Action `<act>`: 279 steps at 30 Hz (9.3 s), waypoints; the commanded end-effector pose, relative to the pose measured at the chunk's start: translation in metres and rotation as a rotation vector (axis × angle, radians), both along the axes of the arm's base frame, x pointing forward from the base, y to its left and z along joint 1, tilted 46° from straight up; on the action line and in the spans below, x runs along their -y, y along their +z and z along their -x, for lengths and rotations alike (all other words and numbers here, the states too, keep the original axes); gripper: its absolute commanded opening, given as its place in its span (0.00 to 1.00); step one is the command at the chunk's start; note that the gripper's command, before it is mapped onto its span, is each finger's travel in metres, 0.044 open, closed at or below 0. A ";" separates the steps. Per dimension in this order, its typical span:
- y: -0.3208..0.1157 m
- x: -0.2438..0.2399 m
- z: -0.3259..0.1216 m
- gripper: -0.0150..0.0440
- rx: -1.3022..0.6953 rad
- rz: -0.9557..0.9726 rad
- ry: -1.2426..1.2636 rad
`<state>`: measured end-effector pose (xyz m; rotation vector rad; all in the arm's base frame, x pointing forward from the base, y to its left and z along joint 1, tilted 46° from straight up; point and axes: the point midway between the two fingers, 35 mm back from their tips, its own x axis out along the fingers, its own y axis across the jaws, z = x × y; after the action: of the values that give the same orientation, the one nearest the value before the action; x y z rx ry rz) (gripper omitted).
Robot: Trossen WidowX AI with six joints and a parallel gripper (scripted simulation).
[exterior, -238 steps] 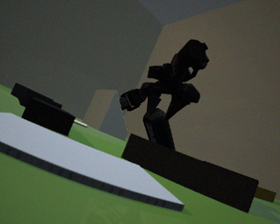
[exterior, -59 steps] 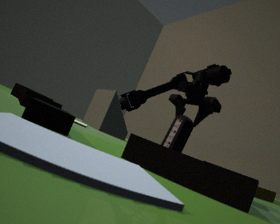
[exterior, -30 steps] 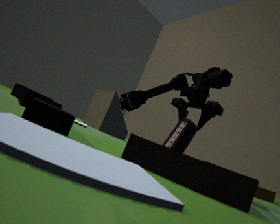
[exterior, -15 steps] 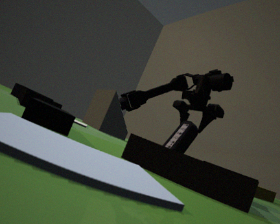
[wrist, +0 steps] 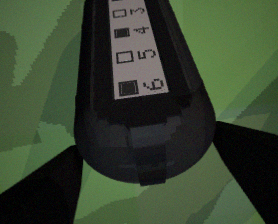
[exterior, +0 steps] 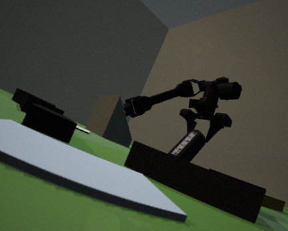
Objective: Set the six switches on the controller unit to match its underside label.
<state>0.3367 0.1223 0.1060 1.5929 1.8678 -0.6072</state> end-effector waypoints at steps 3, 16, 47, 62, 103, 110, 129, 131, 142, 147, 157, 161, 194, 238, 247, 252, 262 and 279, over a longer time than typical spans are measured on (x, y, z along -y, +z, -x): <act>-0.002 -0.006 0.003 0.83 -0.009 0.003 0.004; 0.001 -0.016 0.005 0.83 -0.009 0.003 0.004; 0.003 -0.041 0.009 0.83 -0.008 0.001 0.004; 0.002 -0.052 0.011 0.83 -0.008 0.001 0.004; -0.005 -0.084 0.017 0.83 -0.008 -0.001 0.004; -0.007 -0.089 0.018 0.83 -0.008 -0.001 0.004; -0.014 -0.102 0.020 0.83 -0.009 -0.002 0.004; -0.015 -0.103 0.020 0.83 -0.009 -0.002 0.004; -0.021 -0.110 0.021 0.83 -0.009 -0.003 0.004; -0.023 -0.112 0.022 0.83 -0.009 -0.003 0.004; -0.022 -0.115 0.022 0.83 -0.005 -0.010 0.011; -0.022 -0.116 0.023 0.96 -0.003 -0.015 0.016; -0.037 -0.046 0.010 1.00 -0.003 -0.013 0.016; -0.022 -0.016 0.028 0.30 1.426 0.025 0.916; -0.007 -0.037 0.017 0.70 0.832 -0.065 0.526; 0.005 -0.051 0.014 0.92 0.427 -0.060 0.276; 0.019 -0.067 0.015 1.00 -0.012 0.002 0.002; 0.010 -0.075 0.015 1.00 -0.011 0.002 0.002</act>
<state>0.3216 0.1955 0.1209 1.5876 1.8790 -0.6073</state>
